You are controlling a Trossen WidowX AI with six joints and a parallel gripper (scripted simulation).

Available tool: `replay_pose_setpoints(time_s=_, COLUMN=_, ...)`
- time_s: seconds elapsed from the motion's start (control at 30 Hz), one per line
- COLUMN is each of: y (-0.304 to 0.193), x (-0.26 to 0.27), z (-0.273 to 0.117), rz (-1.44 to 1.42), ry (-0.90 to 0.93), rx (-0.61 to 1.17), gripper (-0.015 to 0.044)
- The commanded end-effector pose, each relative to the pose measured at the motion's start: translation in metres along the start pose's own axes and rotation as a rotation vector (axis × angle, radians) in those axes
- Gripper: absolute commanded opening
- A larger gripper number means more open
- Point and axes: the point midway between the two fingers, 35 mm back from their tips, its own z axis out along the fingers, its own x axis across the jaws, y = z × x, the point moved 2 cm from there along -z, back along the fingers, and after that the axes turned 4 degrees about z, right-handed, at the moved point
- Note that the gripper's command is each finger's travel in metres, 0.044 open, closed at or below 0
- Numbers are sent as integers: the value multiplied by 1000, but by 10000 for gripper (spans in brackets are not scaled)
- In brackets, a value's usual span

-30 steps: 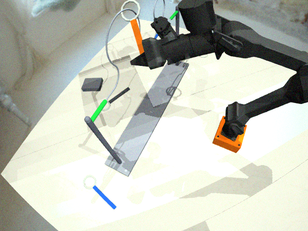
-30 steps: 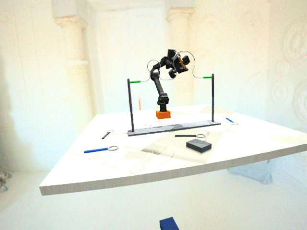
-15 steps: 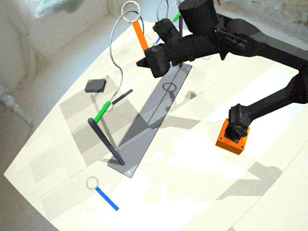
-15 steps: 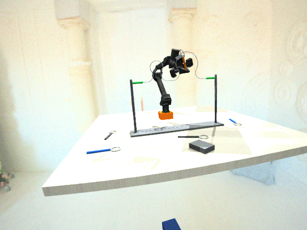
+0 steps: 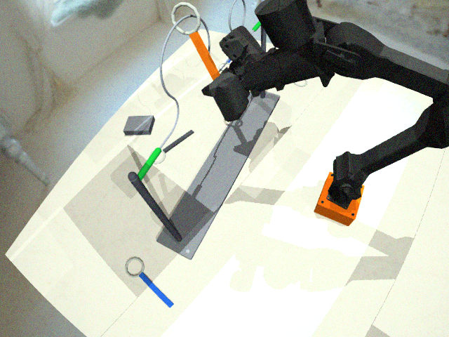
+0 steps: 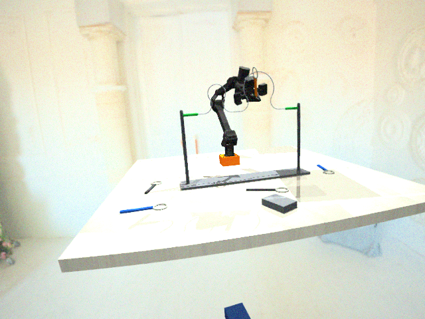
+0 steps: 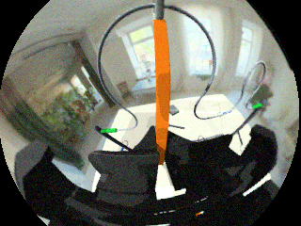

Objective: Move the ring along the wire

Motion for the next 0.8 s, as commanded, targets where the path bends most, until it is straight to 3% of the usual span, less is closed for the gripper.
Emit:
replay_pose_setpoints(time_s=0.0, y=2, x=-1, z=-1, rz=-49, ry=-27, rx=-1, gripper=-150)
replay_pose_setpoints(time_s=0.77, y=5, x=-9, z=-3, rz=-315, ry=-182, rx=20, gripper=-150)
